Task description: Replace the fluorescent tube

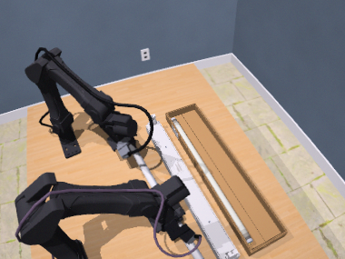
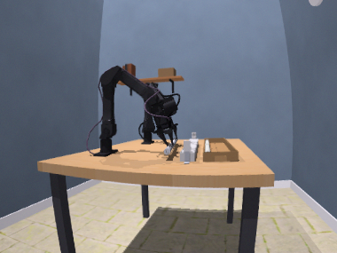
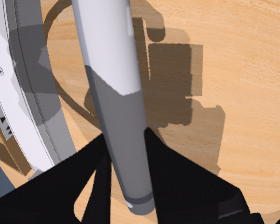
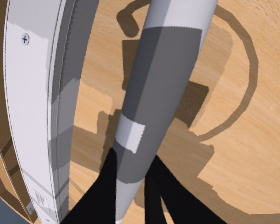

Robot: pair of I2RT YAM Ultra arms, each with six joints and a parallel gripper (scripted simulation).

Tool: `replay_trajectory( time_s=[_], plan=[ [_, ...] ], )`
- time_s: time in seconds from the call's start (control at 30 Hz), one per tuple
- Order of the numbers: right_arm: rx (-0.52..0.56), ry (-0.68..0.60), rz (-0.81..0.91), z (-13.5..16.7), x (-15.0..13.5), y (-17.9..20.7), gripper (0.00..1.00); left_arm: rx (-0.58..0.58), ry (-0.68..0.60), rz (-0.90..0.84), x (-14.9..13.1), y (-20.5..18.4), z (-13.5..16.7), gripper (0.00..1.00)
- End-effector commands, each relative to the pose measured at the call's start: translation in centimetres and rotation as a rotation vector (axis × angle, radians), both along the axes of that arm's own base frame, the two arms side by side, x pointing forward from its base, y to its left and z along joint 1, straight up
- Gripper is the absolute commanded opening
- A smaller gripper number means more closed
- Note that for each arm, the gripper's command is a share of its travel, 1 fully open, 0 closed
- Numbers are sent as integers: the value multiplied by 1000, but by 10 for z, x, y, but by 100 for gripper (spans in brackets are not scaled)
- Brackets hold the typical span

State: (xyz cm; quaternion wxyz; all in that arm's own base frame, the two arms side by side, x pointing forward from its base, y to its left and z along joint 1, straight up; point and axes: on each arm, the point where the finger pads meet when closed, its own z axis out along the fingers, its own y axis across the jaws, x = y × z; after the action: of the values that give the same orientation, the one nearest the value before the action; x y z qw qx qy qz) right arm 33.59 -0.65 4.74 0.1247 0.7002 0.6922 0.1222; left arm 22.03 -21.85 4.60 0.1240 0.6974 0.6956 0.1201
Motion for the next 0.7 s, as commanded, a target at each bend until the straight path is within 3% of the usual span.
replay_trajectory(
  time_s=[0.0,0.13,0.3,0.37,0.67],
  plan=[
    [-21,-96,6,27,19,-2,11,-69,-40,-6,8,-16,19,11],
    [5,-11,-4,5,10,2,11,-21,4,-5,5,-6,9,11],
    [5,-45,-3,17,12,2,11,-25,6,0,2,-7,9,11],
    [1,14,2,3,8,1,11,-5,31,-5,4,-5,4,11],
    [-10,52,4,6,7,1,11,-4,78,-9,1,-3,4,11]
  ],
)
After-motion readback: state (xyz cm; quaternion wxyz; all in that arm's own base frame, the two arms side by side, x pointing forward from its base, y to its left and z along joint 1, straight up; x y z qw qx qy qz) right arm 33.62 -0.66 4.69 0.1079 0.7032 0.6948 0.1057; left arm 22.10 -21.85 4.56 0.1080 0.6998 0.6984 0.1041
